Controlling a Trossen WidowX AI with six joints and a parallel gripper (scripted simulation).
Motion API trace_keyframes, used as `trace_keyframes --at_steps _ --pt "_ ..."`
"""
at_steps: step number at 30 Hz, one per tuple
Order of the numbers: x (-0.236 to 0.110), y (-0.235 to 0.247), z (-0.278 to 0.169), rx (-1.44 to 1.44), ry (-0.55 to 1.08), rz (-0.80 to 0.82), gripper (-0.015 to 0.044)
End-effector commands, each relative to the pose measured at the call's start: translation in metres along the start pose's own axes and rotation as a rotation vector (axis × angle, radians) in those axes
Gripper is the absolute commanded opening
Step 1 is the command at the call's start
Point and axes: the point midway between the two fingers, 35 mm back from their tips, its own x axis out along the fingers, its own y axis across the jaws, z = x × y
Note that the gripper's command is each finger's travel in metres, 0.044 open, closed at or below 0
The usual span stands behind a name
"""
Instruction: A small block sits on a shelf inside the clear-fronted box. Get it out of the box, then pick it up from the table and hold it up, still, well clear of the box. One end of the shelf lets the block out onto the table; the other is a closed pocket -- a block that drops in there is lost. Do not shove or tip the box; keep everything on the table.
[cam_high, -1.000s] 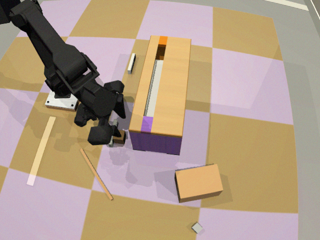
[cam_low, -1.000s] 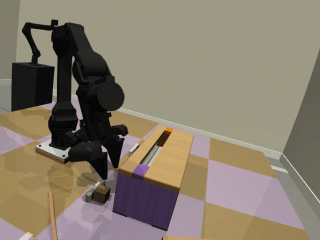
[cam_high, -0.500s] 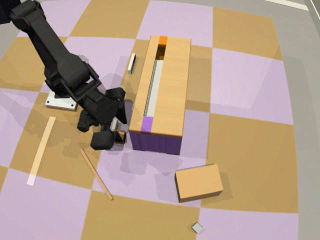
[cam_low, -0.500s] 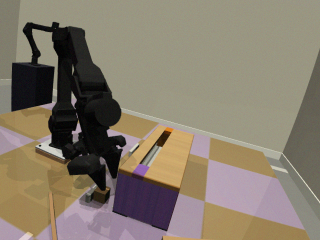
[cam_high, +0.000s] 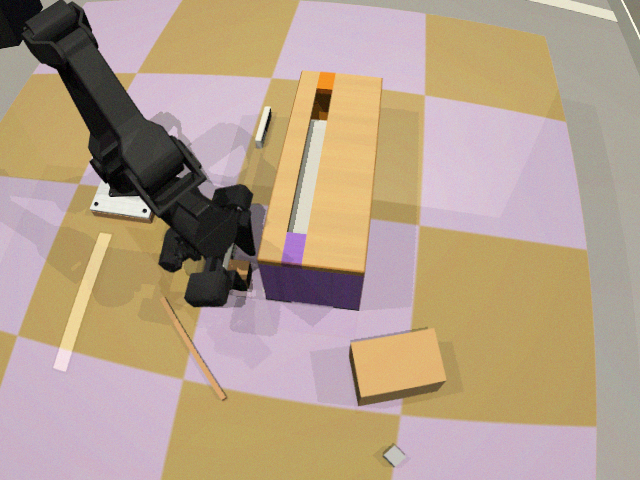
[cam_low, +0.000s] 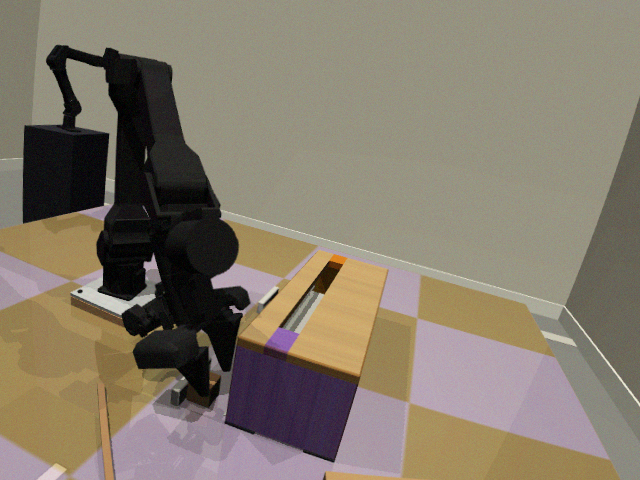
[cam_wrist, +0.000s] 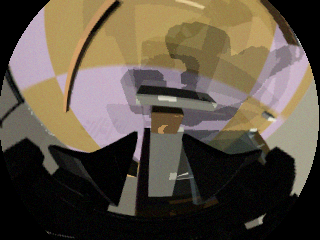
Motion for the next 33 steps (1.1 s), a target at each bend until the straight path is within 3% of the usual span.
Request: trace_keyframes --at_steps 1,14,22,24,26,33 --pt "0.007 -0.002 0.004 -0.003 -0.003 -0.008 0.0285" --pt "0.022 -0.004 0.014 -0.002 -0.003 -0.008 0.0285" --pt "0.022 -0.004 0.014 -0.002 -0.003 -0.008 0.0075" --pt "0.022 -0.004 0.014 -0.002 -0.003 -0.008 0.0062" --pt "0.019 -0.003 0.012 -0.002 -0.003 -0.008 0.0009" --pt "-0.02 -0.002 -0.007 0.001 -0.004 -0.006 0.0"
